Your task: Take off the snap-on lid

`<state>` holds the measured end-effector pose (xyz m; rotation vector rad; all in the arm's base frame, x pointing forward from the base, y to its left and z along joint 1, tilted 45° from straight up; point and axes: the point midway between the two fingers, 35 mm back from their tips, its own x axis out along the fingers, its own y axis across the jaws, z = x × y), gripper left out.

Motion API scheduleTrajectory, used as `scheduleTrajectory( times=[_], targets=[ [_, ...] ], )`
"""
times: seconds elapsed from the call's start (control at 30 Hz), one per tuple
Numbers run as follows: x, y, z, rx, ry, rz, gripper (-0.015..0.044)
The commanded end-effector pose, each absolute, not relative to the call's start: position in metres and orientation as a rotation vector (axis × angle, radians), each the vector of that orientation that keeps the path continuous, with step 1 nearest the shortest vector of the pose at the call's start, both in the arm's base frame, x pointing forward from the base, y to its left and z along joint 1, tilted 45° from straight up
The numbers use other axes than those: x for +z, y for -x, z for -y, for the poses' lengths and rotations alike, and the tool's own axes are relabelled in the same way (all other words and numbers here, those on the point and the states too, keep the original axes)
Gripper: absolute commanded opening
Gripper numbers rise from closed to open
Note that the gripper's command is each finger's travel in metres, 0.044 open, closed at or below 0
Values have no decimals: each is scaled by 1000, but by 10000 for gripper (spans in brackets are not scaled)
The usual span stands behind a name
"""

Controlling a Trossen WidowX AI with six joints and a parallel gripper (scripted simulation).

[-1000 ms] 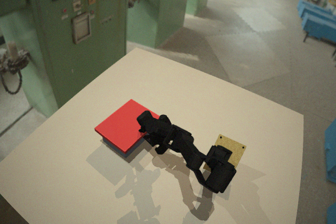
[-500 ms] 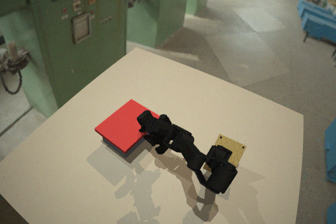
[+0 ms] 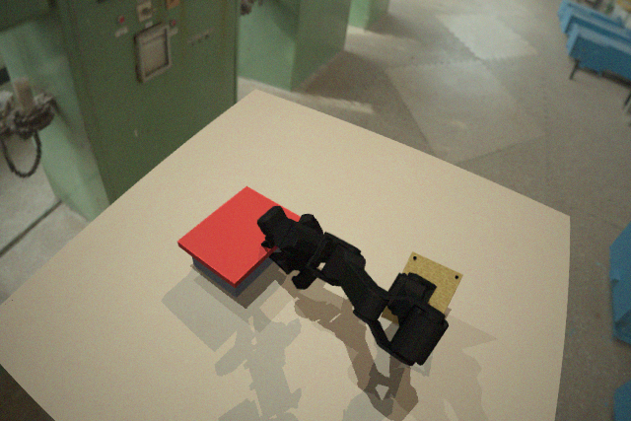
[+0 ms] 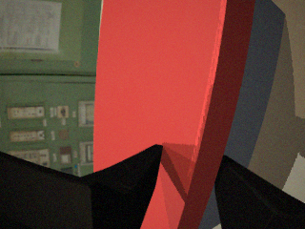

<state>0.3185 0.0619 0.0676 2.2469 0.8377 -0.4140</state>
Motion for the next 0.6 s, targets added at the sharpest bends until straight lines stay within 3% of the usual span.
scheduleTrajectory(
  times=[0.0,0.57],
  targets=[
    [69,-319,-61,-413,-2246,-838,0],
    [71,-319,-58,-413,-2245,-838,0]
  ],
)
